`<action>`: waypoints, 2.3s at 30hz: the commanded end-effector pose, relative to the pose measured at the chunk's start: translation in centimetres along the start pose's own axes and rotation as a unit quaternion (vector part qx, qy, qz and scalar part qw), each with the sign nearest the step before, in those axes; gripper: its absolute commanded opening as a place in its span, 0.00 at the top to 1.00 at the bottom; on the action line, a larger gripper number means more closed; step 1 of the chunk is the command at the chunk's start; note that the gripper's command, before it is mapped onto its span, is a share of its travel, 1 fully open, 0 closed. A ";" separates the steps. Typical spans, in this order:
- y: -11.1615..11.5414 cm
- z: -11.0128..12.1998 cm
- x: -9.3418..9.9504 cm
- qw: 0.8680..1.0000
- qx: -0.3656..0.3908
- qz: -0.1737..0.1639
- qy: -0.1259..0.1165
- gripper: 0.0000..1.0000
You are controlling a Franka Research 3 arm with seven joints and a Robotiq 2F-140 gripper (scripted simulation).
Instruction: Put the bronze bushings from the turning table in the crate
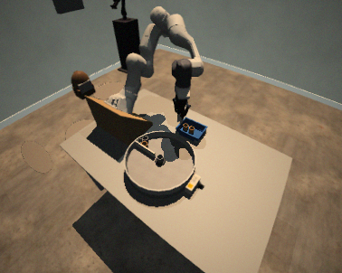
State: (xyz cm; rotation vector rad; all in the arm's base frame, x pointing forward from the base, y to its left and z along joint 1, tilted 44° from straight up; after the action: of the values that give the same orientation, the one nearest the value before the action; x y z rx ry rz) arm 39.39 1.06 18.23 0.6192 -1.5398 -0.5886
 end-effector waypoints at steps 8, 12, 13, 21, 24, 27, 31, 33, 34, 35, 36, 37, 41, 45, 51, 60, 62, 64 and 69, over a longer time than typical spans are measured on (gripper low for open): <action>-11.4 4.4 0.0 0.999 0.044 0.000 -0.001 0.90; -14.9 5.8 0.0 0.999 0.044 0.000 -0.001 0.90; -15.9 6.2 0.0 0.999 0.044 0.000 -0.001 0.90; -22.7 8.9 0.0 0.999 0.044 0.000 -0.001 0.90; -25.5 10.0 0.0 0.999 0.044 0.000 -0.001 0.90; -25.7 10.2 0.0 0.999 0.044 0.000 -0.001 0.90; -25.8 10.2 0.0 0.999 0.044 0.000 -0.001 0.90; -25.8 10.2 0.0 0.999 0.044 0.000 -0.001 0.90; -25.8 10.2 0.0 0.999 0.044 0.000 -0.001 0.90; -25.8 10.2 0.0 0.999 0.044 0.000 -0.001 0.90; -25.8 10.2 0.0 0.999 0.044 0.000 -0.001 0.90; -25.8 10.2 0.0 0.999 0.044 0.000 -0.001 0.90; -25.8 10.2 0.0 0.999 0.044 0.000 -0.001 0.90; -25.8 10.2 0.0 0.999 0.044 0.000 -0.001 0.90; -25.8 10.2 0.0 0.999 0.044 0.000 -0.001 0.90; -25.8 10.2 0.0 0.999 0.044 0.000 -0.001 0.90; -25.8 10.2 0.0 0.999 0.044 0.000 -0.001 0.90; -25.8 10.2 -0.1 0.999 0.044 0.000 -0.001 0.90; -25.8 10.2 -1.8 0.999 0.044 0.000 -0.001 0.90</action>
State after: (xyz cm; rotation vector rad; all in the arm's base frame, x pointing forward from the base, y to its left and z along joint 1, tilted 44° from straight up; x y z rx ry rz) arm 30.23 -16.98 -0.76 0.6794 -1.5703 -0.5332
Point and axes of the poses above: the point where the finger pads meet when closed, its own x axis back along the fingers, its own z axis across the jaws, y = z × x, the point moved 9 cm from there along x, back along the fingers, and after that the axes turned 11 degrees about x, right-handed, at the moved point
